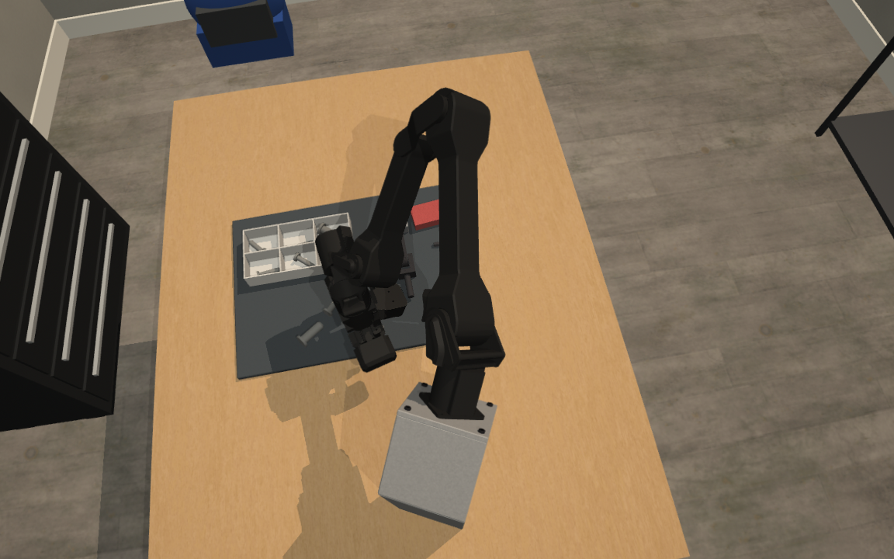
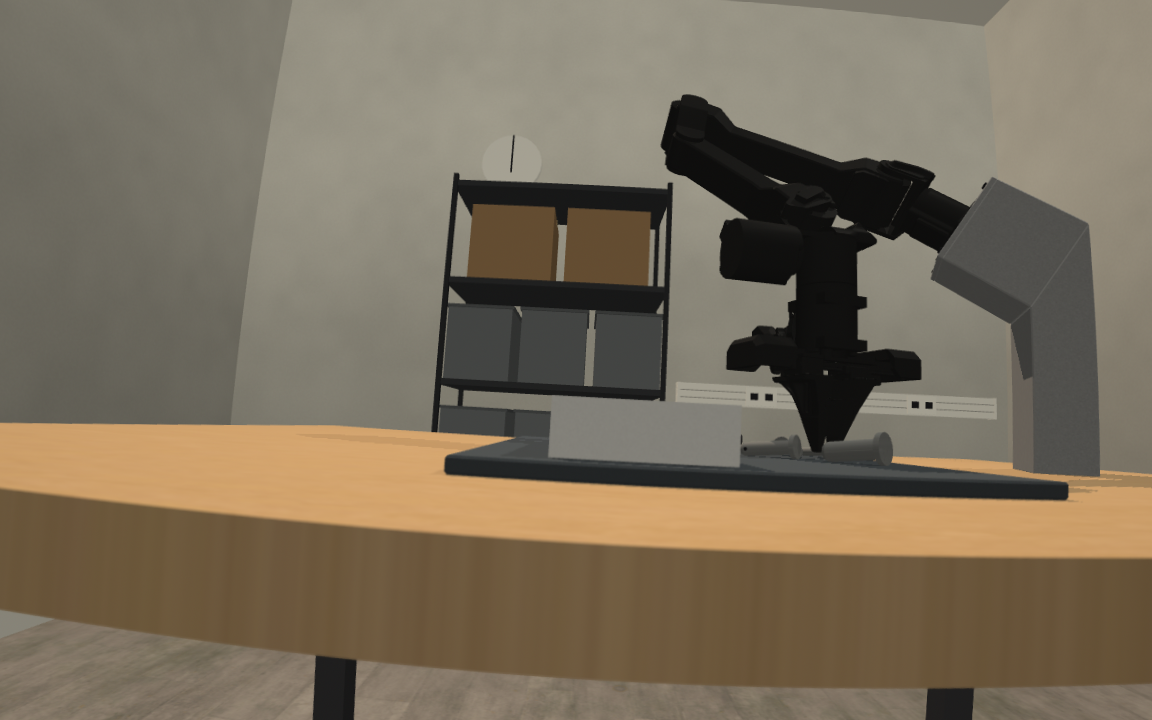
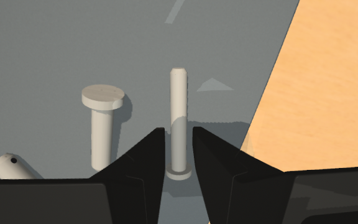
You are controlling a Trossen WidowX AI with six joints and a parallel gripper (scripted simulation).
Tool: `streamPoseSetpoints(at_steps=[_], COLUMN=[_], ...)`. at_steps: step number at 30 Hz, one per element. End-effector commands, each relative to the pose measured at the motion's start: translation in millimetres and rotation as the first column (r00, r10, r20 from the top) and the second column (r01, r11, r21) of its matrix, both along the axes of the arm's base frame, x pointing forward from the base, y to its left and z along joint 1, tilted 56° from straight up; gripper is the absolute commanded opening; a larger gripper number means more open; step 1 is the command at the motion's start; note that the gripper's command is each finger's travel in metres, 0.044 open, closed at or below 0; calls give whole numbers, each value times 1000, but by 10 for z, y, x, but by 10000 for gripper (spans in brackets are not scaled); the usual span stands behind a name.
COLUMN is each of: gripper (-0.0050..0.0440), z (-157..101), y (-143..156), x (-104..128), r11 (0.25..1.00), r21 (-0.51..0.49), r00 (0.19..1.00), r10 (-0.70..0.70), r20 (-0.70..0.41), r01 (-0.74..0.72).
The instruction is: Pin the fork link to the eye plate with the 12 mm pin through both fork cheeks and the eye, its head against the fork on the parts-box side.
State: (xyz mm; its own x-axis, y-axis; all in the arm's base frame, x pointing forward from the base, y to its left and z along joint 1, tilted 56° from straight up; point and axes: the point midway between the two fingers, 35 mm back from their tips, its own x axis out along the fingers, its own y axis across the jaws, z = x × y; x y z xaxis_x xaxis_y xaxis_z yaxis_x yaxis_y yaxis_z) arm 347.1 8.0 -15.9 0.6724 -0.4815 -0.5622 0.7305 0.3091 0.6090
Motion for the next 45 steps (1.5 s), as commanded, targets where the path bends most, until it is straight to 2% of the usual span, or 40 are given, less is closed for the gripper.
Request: streamPoseSetpoints(at_steps=[1,16,45], gripper=[70,70,70], z=[8,58,215], y=[-3,20,157], x=[16,-8,-206], r11=[1000,1000,1000], r21=[2,4,5], r00=[1000,1000,1000], r10=[0,-1,-1], r20=[4,14,14], r01=[0,1,1])
